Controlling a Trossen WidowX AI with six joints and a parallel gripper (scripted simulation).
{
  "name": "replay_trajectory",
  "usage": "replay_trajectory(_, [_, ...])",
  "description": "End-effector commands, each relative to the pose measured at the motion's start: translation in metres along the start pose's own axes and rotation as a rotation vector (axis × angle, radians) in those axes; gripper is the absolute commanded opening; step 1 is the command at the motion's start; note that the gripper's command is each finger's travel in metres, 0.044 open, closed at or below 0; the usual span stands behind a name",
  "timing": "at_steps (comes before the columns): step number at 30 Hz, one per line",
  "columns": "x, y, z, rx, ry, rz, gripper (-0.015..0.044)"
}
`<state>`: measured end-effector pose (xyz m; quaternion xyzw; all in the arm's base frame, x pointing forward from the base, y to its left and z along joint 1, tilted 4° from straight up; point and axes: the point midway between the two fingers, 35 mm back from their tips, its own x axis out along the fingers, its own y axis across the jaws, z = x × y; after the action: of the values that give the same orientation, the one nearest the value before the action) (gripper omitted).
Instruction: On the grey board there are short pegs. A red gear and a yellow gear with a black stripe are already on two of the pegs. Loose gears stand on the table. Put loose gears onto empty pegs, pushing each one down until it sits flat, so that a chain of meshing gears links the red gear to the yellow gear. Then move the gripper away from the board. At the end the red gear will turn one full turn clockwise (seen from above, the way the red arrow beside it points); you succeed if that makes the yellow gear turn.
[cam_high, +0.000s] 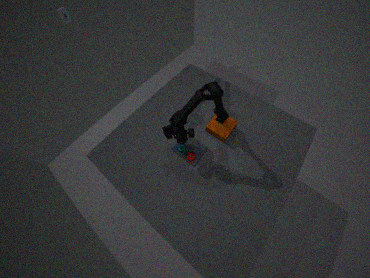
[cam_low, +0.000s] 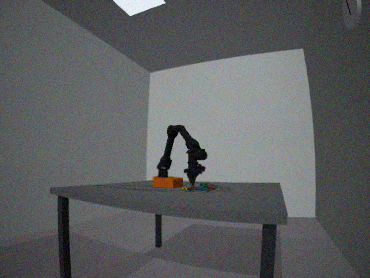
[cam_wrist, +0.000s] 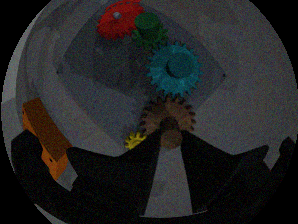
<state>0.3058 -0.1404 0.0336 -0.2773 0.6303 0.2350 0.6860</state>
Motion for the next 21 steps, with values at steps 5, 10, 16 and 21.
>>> replay_trajectory(5, [0.0023, -0.0001, 0.0011, 0.066, -0.001, 0.001, 0.0])
replay_trajectory(10, [0.0026, 0.0007, 0.0008, 0.162, -0.001, 0.001, 0.0])
replay_trajectory(16, [0.0016, 0.0006, 0.0002, 0.197, -0.001, 0.001, 0.0079])
replay_trajectory(21, [-0.0019, 0.0004, 0.0002, 0.141, -0.001, 0.001, 0.014])
